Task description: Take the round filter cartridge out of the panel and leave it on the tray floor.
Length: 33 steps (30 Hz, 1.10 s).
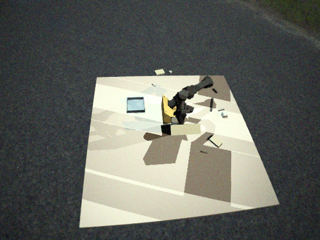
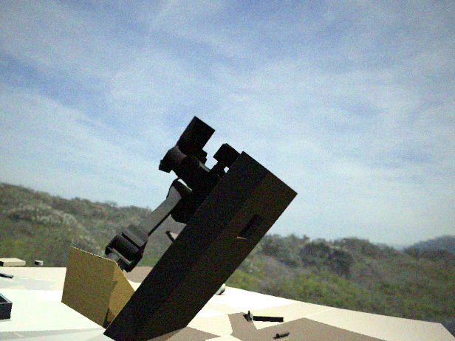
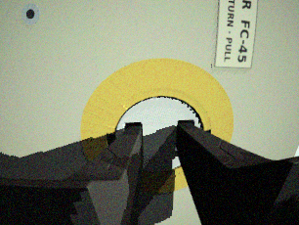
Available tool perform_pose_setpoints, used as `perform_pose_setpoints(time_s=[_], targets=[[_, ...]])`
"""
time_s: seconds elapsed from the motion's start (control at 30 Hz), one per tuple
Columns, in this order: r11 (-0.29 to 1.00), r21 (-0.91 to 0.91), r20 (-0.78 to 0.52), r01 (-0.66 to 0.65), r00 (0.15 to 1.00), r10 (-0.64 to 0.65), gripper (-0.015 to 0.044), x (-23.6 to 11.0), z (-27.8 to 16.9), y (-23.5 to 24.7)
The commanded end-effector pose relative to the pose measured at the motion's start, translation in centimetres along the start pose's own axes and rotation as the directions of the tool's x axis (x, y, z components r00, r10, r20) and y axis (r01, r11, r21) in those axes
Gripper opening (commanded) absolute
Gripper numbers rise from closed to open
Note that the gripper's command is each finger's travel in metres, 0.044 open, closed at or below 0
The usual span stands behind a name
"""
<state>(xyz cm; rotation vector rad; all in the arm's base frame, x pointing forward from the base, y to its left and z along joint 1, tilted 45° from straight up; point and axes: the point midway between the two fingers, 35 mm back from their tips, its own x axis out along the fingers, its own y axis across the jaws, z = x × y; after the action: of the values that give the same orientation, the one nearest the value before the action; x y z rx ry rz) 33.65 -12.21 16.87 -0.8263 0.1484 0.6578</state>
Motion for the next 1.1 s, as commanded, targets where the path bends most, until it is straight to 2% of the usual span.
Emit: perform_pose_setpoints(time_s=[0.0,0.23,1.07], targets=[[0.990,-0.141,-0.007,-0.011,1.000,0.010,0.0000,0.69,0.03,-0.05],[1.000,0.000,-0.007,-0.010,1.000,0.010,0.0000,0.77,0.03,-0.05],[1.000,0.000,-0.007,-0.010,1.000,0.010,0.0000,0.77,0.03,-0.05]])
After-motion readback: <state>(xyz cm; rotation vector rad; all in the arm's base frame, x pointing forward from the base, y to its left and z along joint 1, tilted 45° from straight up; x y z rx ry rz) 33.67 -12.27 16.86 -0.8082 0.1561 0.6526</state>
